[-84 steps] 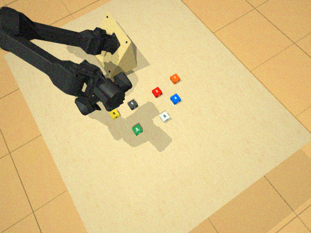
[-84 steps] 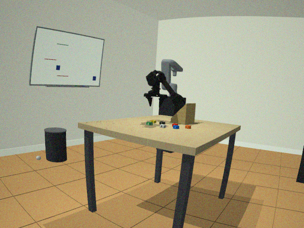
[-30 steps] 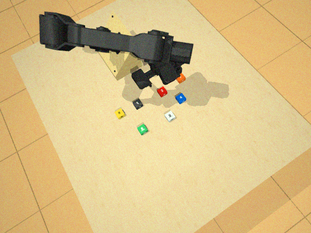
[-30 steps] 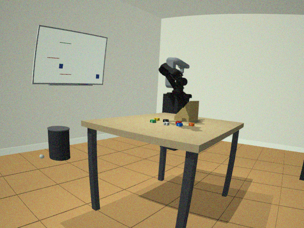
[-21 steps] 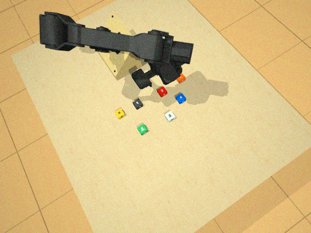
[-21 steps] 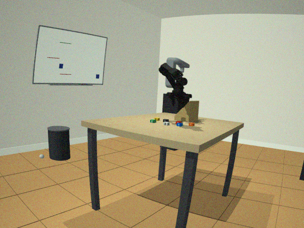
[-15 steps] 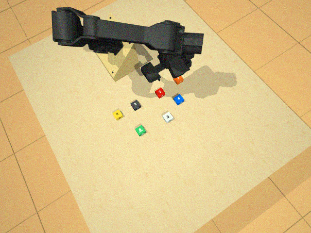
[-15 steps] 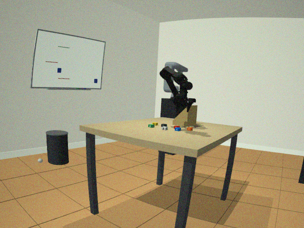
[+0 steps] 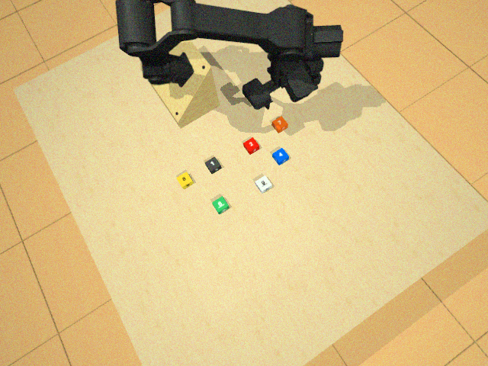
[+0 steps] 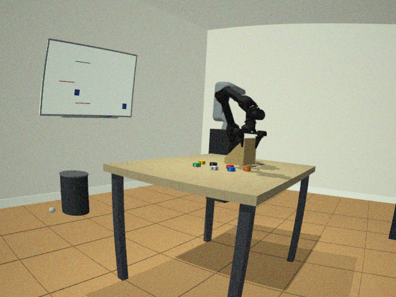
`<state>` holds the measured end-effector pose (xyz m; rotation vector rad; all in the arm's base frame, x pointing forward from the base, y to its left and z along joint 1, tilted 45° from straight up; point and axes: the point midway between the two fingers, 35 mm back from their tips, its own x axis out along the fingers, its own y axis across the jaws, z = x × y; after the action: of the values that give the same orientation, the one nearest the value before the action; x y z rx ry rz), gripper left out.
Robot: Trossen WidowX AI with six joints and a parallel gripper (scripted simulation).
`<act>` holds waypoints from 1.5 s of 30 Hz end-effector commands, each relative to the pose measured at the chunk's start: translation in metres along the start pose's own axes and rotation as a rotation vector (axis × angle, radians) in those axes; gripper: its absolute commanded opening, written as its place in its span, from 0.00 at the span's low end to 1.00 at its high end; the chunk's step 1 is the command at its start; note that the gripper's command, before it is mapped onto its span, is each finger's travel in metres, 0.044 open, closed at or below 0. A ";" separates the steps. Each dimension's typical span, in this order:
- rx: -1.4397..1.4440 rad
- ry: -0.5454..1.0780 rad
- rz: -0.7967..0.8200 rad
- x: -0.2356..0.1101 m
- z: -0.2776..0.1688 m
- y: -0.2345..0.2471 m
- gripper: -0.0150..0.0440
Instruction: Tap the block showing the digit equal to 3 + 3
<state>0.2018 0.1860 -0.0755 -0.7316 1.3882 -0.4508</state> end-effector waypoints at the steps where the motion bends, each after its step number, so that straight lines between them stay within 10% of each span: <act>1: 0.007 0.001 0.006 -0.001 0.001 0.001 0.93; 45: 0.009 -0.002 0.003 -0.001 0.088 -0.059 0.93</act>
<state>0.2879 0.1678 -0.0394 -0.7233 1.3882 -0.4529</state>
